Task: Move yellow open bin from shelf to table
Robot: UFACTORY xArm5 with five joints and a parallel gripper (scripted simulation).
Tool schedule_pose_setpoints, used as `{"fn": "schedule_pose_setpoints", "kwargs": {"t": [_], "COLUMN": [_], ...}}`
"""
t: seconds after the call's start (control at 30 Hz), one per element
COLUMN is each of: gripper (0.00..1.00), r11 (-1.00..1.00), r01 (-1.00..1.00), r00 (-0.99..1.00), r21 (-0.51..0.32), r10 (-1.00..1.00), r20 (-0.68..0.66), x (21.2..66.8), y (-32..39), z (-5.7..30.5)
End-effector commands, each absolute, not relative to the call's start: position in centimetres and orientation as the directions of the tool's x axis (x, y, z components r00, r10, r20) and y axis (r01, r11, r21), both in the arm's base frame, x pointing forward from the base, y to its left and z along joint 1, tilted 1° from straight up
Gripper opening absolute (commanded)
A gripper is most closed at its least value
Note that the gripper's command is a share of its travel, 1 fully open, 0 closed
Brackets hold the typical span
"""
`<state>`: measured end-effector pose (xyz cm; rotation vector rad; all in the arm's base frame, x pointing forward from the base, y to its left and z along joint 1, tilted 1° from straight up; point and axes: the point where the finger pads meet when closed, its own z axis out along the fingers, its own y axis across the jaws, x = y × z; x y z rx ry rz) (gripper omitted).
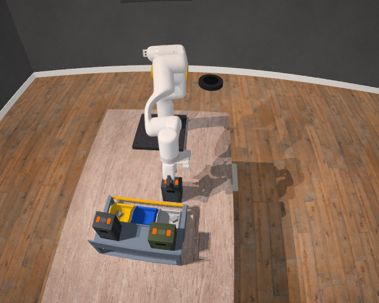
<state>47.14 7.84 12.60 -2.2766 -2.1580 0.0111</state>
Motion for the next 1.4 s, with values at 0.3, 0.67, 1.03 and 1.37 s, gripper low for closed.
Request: {"fn": "schedule_pose_setpoints", "kwargs": {"t": [0.3, 0.67, 1.03, 1.37], "gripper": [1.00, 1.00, 1.00, 1.00], "r11": [-0.053, -0.053, -0.053, -0.053], "r01": [0.999, 0.999, 0.999, 0.999], "r00": [0.053, 0.053, 0.053, 0.053], "r21": [-0.005, -0.007, -0.007, -0.007], "r10": [0.999, 0.999, 0.999, 0.999], "r20": [-0.001, 0.002, 0.002, 0.002], "x": [47.3, 48.3, 50.0, 51.3], "y": [7.9, 6.1, 3.4, 1.2], "z": [13.3, 13.3, 13.3, 13.3]}}
